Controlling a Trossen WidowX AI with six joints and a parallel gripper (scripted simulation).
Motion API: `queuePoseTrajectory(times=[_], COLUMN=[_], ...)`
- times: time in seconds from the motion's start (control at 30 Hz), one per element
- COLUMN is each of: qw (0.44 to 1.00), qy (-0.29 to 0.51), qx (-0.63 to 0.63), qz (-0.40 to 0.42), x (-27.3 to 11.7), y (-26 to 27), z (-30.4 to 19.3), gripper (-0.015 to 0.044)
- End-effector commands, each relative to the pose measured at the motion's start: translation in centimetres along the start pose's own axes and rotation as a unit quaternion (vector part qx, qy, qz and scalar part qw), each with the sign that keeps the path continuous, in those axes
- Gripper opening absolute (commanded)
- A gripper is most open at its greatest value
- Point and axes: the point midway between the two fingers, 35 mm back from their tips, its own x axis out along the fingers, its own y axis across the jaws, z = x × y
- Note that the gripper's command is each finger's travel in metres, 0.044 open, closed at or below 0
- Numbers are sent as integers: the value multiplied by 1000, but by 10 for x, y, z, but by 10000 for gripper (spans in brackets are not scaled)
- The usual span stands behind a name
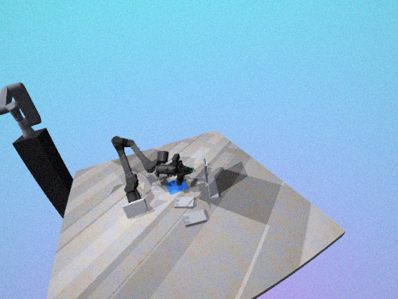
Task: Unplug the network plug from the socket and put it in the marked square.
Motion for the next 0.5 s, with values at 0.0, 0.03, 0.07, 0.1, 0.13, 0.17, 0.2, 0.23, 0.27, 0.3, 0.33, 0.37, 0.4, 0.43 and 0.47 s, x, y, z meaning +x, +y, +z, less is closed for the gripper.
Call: queuePoseTrajectory(times=[0.0, 0.03, 0.07, 0.1, 0.13, 0.17, 0.2, 0.23, 0.27, 0.3, 0.33, 0.37, 0.4, 0.43, 0.47], qw=[1000, 1000, 1000, 1000, 1000, 1000, 1000, 1000, 1000, 1000, 1000, 1000, 1000, 1000, 1000], qy=[0, 0, 0, 0, 0, 0, 0, 0, 0, 0, 0, 0, 0, 0, 1], qx=[3, 3, 3, 3, 3, 3, 3, 3, 0, 0, 0, 0, 0, 0, 1], qz=[-3, -3, -3, -3, -3, -3, -3, -3, 0, 0, 0, 0, 0, 0, 0], x=[-3, -3, -4, -4, -4, -5, -5, -6, -3, -4, -4, -4, -5, -5, -6], y=[-2, -2, -2, -2, -2, -2, -1, -1, 0, -1, -3, -6, -8, -11, -13], z=[0, -1, -1, -1, -1, -1, -1, -1, -1, -1, -1, -1, -1, -1, -1], gripper=[0, 0, 0, 0, 0, 0, 0, 0, 0, 0, 0, 0, 0, 0, 0])
